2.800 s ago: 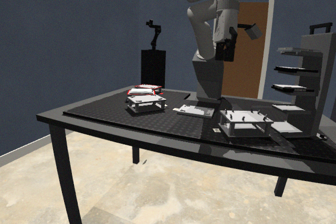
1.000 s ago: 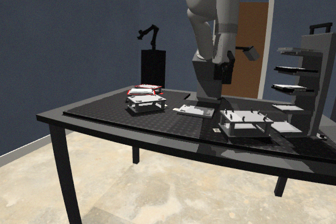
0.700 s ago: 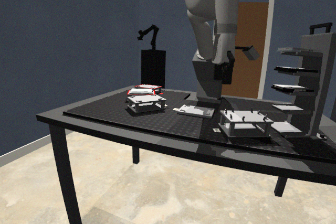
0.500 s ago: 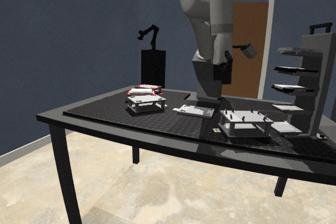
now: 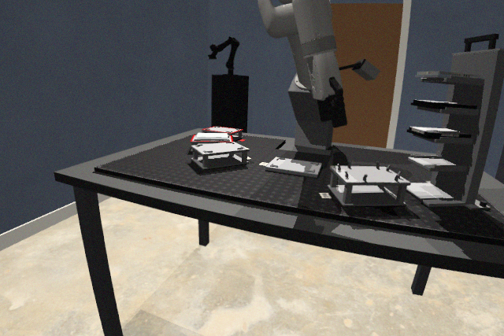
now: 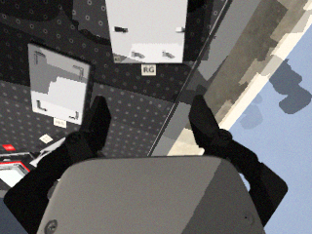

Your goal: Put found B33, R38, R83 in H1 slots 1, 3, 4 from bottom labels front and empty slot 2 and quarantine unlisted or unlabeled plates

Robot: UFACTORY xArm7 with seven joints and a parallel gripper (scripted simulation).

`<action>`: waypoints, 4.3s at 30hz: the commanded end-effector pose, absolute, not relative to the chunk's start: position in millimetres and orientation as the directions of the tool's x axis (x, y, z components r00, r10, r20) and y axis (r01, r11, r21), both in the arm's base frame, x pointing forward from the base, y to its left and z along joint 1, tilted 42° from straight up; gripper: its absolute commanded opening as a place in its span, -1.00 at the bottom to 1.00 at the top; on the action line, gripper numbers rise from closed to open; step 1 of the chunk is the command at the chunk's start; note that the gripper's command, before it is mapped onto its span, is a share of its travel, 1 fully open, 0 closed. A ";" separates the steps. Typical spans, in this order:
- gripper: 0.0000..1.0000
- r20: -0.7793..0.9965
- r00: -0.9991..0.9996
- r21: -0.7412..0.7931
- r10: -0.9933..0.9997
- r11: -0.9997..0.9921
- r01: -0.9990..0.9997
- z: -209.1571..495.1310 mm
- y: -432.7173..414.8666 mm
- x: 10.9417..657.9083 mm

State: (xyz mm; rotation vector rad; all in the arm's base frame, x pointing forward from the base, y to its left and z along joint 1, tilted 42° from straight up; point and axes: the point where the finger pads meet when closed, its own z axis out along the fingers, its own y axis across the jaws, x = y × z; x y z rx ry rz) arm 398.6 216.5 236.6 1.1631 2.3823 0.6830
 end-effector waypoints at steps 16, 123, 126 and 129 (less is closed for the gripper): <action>1.00 0.135 -0.723 0.573 0.677 0.542 0.614 238.7 217.0 398.8; 1.00 0.737 -0.675 0.573 -0.014 0.543 0.614 248.9 263.3 344.2; 1.00 0.737 -0.675 0.573 -0.014 0.543 0.614 249.3 265.0 342.2; 1.00 0.737 -0.675 0.573 -0.014 0.543 0.614 250.4 270.2 336.2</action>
